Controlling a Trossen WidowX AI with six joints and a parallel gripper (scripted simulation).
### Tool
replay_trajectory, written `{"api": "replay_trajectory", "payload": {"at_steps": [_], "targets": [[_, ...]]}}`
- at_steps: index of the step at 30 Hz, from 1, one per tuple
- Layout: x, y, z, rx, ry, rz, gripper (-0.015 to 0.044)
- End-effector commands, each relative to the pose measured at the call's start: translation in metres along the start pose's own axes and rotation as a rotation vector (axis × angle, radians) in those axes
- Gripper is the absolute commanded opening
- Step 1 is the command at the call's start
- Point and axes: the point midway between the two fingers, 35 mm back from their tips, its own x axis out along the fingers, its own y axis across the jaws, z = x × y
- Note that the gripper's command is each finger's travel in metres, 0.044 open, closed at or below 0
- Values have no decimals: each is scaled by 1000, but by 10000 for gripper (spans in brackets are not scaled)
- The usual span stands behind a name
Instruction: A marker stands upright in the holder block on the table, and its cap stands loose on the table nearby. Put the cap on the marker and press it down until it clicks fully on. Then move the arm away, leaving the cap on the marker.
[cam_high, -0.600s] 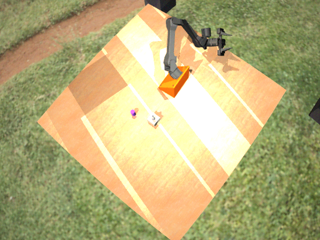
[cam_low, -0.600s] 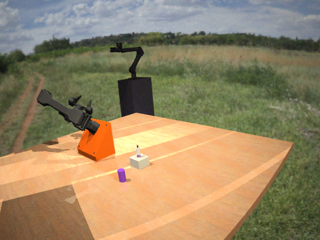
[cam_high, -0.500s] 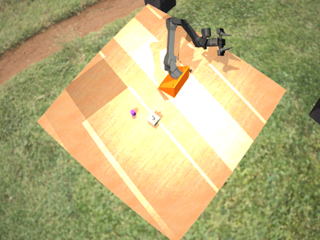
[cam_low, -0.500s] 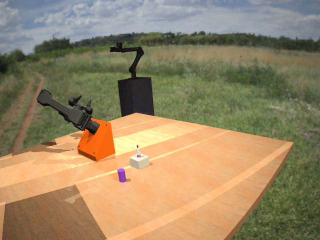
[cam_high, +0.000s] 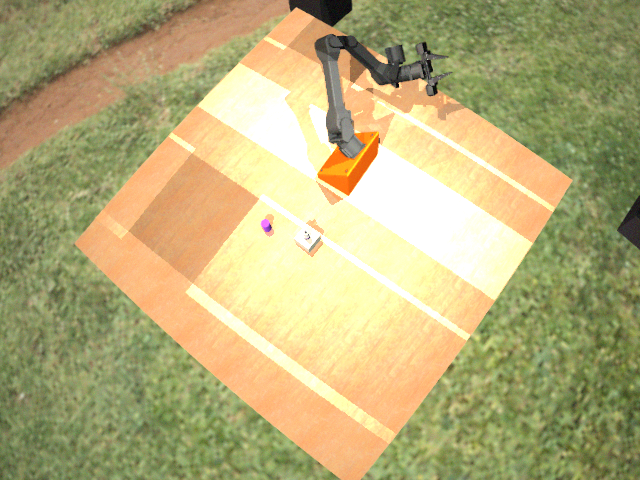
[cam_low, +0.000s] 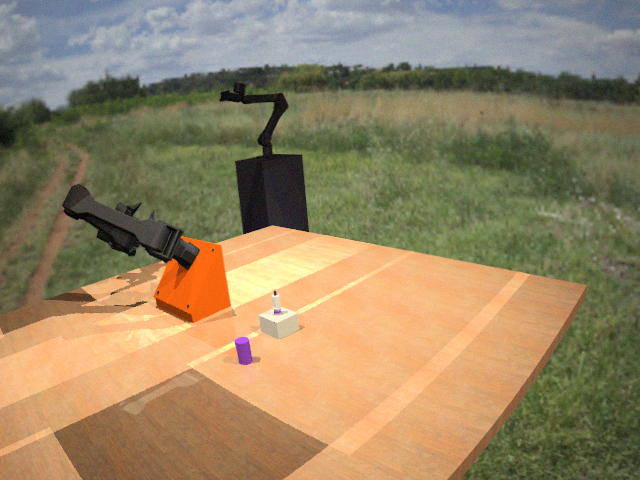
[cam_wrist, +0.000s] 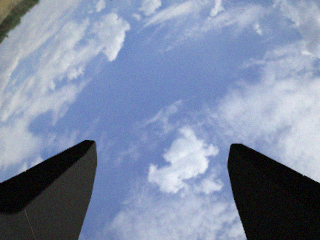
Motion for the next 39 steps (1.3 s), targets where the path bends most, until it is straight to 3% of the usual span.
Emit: {"api": "replay_trajectory", "payload": {"at_steps": [1, 21, 39], "targets": [[-26, -26, 24, 119, -109, -34, 249], [-175, -112, 87, 559, -589, -34, 249], [-333, -161, 85, 891, -1034, 174, 249]]}}
